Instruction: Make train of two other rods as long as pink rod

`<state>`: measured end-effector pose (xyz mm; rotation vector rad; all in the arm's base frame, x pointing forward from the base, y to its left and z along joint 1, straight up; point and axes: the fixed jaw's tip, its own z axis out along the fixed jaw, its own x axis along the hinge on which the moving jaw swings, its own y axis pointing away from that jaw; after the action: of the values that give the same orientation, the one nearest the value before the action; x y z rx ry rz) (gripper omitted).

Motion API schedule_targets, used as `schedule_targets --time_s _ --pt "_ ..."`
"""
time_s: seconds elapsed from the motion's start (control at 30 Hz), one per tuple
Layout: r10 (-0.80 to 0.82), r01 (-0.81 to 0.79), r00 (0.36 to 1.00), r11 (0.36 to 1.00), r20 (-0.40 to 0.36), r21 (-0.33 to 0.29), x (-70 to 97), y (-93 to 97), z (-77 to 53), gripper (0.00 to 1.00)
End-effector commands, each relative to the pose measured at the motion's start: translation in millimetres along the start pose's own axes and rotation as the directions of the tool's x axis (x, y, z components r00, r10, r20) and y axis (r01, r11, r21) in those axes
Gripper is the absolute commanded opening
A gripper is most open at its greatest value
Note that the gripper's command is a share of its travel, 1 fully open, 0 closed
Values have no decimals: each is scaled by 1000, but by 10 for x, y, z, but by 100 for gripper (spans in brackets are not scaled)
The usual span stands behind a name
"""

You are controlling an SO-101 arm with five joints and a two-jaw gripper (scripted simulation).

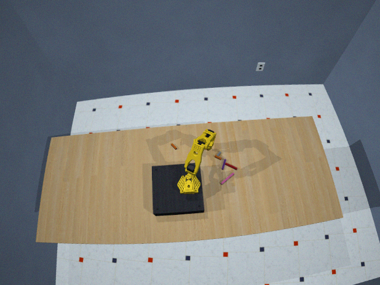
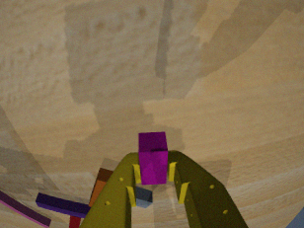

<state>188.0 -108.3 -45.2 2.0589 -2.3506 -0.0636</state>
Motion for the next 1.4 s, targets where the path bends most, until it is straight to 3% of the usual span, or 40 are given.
schedule_targets --time_s 0.0,1.37 --pt "17 -17 1000 999 -10 29 -21 -32 -40 0" --pt "33 -32 999 998 -17 51 -23 -45 -100 0"
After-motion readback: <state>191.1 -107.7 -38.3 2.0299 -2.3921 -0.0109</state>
